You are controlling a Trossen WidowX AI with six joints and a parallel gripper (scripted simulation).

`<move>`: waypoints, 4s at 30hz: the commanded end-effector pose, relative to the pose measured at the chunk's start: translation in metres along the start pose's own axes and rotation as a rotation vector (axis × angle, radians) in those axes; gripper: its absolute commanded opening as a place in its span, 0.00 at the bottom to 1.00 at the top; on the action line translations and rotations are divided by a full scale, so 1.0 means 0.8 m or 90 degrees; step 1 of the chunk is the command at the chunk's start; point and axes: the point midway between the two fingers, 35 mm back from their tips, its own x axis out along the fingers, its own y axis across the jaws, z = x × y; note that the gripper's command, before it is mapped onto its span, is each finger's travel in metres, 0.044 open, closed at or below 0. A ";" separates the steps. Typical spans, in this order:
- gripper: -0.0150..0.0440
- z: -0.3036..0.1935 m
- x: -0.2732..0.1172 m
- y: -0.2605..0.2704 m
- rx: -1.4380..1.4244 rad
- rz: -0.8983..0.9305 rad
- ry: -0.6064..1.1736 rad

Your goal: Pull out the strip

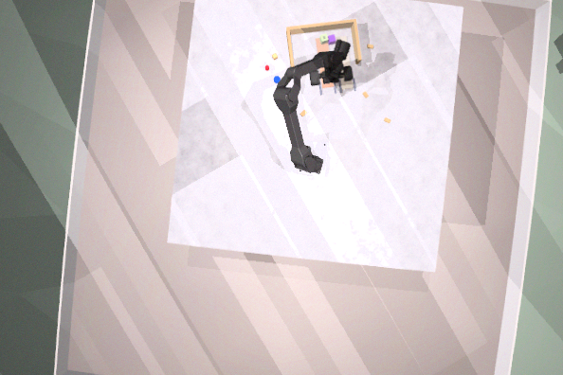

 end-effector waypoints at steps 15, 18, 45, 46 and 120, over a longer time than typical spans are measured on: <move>0.25 -0.039 0.007 0.000 0.004 0.003 0.009; 0.25 -0.045 0.007 0.000 0.004 0.003 0.010; 0.25 -0.096 0.008 0.001 0.005 0.003 0.011; 0.25 -0.098 0.008 0.001 0.005 0.003 0.011; 0.25 -0.229 0.006 0.003 0.007 0.002 0.013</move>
